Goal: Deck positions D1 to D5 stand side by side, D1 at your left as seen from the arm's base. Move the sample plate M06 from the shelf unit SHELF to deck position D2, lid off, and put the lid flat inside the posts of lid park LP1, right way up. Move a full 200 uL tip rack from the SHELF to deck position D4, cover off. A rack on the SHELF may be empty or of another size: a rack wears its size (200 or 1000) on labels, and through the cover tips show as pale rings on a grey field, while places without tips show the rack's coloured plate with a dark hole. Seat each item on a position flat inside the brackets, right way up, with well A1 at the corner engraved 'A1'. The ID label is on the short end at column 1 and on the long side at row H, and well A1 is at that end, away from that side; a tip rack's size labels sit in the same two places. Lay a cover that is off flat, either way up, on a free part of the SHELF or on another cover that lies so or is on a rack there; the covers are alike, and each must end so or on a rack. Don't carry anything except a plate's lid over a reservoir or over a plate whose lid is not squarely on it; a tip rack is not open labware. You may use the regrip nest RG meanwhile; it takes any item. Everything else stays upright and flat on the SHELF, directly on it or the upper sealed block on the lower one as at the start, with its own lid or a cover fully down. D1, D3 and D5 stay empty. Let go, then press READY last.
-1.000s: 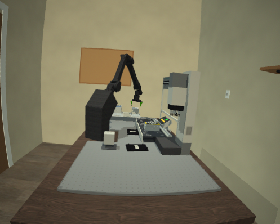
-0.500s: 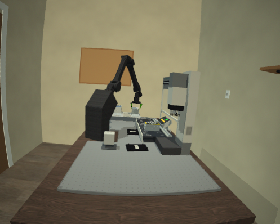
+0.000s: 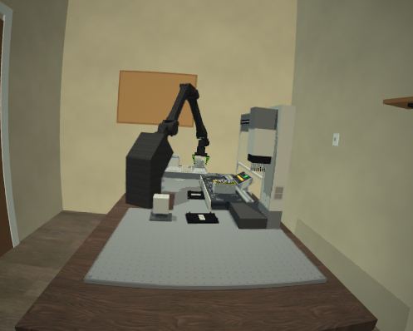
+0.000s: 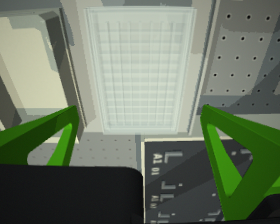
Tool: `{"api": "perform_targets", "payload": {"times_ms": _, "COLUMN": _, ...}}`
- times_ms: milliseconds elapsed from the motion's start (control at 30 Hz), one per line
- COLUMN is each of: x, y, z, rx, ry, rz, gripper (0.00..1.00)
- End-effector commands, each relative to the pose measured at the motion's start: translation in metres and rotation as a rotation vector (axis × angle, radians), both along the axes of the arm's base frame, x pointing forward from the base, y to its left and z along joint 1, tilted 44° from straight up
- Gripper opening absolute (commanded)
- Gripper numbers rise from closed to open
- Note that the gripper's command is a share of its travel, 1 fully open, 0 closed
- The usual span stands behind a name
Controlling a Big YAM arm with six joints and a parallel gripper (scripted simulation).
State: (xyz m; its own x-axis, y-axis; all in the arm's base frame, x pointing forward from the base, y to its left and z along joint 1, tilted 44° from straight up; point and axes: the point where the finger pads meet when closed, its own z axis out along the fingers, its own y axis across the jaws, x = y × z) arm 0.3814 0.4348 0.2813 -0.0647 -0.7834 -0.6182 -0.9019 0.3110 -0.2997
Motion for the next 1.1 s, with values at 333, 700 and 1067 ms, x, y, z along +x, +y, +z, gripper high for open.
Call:
{"api": "perform_targets", "payload": {"times_ms": 333, "x": 0.013, "y": 0.023, "z": 0.013, "rx": 0.05, "ry": -0.035, "rz": -0.001, "gripper": 1.0}}
{"api": "perform_targets", "payload": {"times_ms": 700, "x": 0.02, "y": 0.031, "z": 0.002, "rx": 0.049, "ry": -0.034, "rz": 0.0, "gripper": 1.0}}
{"api": "perform_targets", "payload": {"times_ms": 1067, "x": 0.025, "y": 0.04, "z": -0.002, "rx": 0.06, "ry": -0.044, "rz": 0.001, "gripper": 1.0}}
